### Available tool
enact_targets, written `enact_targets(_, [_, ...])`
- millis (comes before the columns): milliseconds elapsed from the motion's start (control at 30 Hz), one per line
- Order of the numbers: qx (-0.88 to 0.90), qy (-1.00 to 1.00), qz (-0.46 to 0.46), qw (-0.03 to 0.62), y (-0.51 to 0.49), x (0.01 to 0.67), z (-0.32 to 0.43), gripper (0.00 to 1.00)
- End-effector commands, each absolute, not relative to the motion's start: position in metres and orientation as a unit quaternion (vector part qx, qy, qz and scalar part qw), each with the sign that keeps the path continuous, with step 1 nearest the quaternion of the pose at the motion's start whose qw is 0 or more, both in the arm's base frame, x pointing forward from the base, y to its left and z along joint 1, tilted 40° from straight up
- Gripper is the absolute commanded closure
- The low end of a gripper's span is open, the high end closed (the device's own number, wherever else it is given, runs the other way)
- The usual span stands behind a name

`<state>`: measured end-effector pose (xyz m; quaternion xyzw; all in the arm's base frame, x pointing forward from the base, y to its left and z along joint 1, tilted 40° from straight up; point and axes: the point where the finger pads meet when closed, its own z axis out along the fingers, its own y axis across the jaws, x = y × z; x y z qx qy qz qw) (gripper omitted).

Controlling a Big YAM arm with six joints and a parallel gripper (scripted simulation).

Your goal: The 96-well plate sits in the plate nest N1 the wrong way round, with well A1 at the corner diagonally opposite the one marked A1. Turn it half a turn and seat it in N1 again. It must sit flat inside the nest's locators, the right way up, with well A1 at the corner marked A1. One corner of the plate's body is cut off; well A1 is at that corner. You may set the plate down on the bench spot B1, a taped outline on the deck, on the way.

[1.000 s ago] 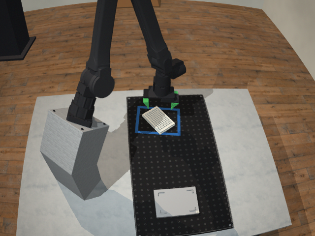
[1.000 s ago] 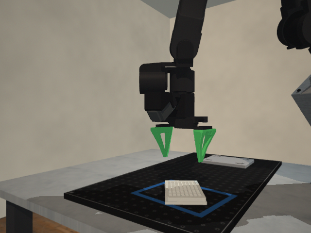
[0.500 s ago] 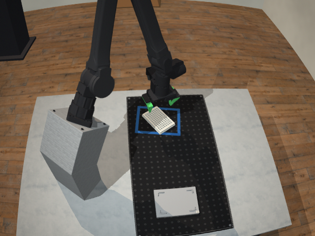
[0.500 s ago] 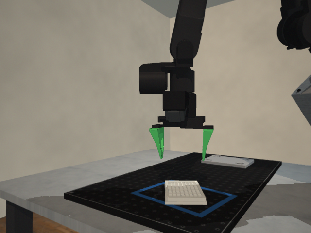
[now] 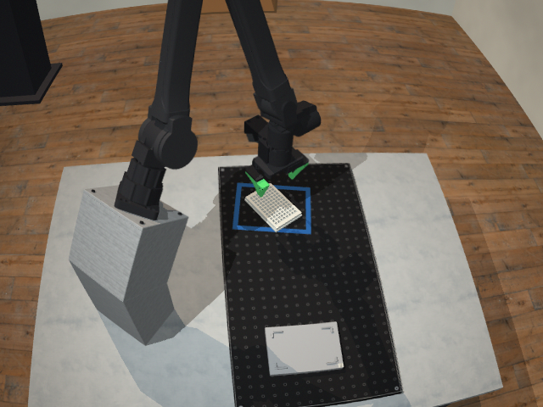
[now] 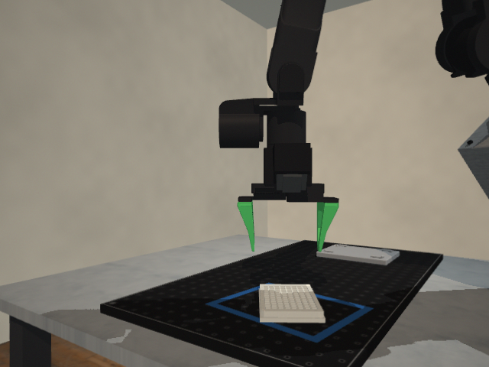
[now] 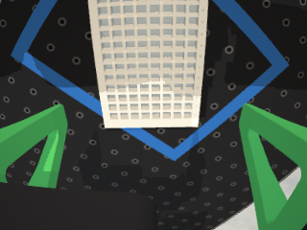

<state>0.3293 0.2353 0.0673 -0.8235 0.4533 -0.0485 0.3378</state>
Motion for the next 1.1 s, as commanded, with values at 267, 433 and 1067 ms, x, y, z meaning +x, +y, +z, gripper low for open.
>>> enact_targets(267, [-0.826,0.444,-0.053,0.343,0.2366,0.3316,0.0727,0.0])
enact_targets(433, [-0.826,0.444,-0.053,0.343,0.2366,0.3316,0.0727,0.0])
enact_targets(1067, [-0.828,0.44,-0.052,0.343,0.2464,0.3348,0.0634,0.0])
